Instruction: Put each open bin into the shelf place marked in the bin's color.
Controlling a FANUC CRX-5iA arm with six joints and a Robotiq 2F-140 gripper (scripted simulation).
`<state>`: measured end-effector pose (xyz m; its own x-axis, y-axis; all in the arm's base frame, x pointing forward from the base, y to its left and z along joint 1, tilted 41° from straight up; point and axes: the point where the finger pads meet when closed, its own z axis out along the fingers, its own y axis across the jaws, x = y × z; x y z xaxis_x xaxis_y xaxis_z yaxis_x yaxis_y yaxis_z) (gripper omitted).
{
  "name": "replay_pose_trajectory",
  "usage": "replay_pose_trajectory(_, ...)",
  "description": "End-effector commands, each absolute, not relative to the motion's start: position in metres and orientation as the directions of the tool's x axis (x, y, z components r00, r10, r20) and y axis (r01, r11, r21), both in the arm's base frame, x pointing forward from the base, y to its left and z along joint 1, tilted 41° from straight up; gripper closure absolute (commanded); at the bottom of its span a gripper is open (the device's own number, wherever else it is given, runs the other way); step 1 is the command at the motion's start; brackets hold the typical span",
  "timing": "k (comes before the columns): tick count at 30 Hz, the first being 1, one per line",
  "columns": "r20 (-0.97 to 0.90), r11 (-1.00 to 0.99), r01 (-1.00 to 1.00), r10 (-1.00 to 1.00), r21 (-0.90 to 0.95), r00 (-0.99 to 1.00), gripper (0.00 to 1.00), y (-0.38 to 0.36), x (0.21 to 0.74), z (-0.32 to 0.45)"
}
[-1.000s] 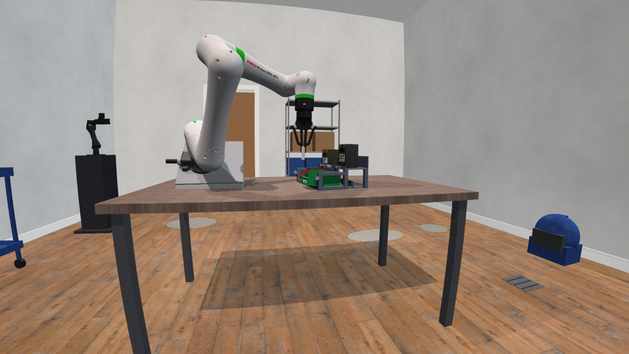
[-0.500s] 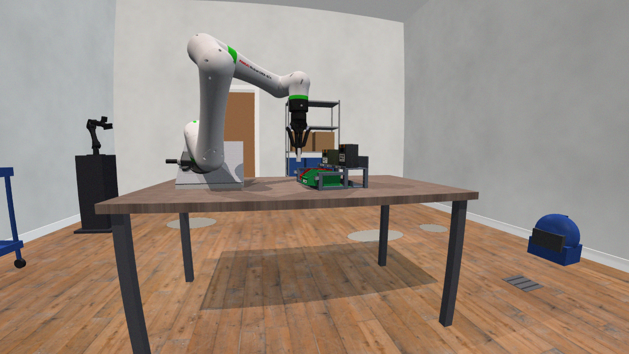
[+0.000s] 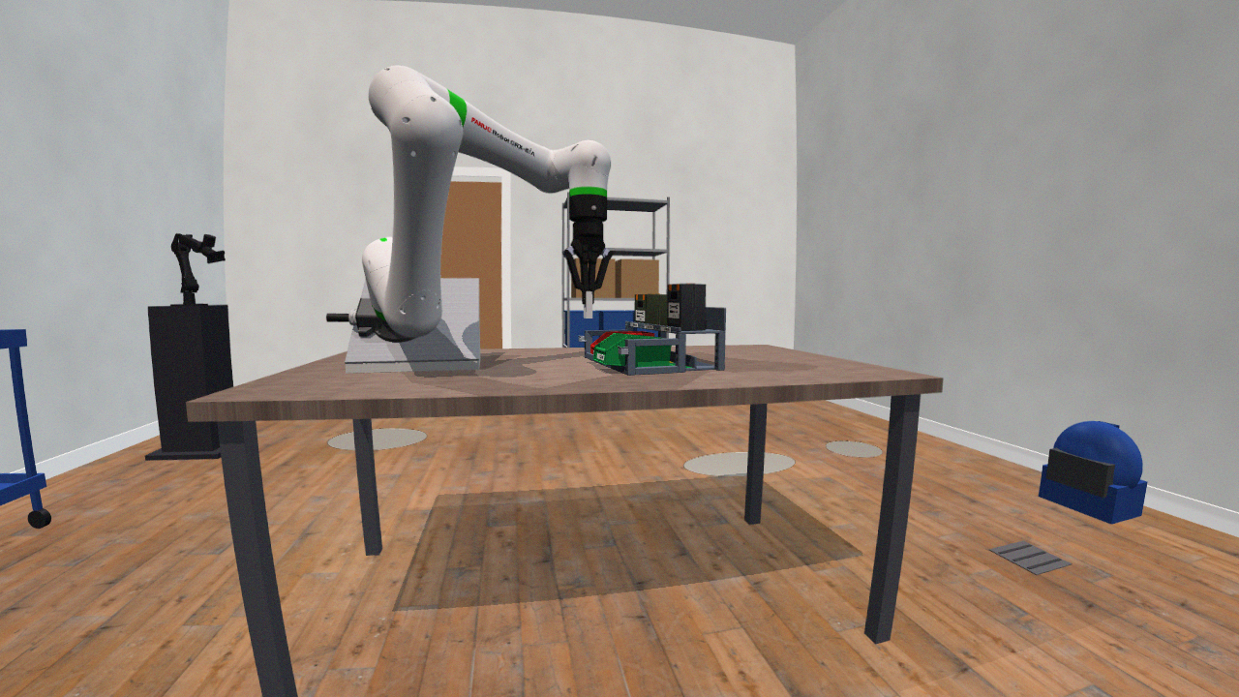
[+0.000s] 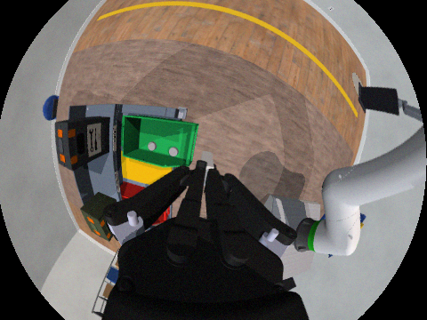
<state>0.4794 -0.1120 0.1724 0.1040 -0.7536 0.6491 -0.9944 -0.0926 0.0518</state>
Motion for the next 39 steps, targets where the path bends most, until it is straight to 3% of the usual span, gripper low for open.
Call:
replay_pose_trajectory(1,0.649,-0.093,-0.994,-0.754,0.051,0.104,1.0,-0.112,0.48,0.173)
replay_pose_trajectory(39,0.649,-0.093,-0.994,-0.754,0.052,0.104,1.0,-0.124,0.48,0.159)
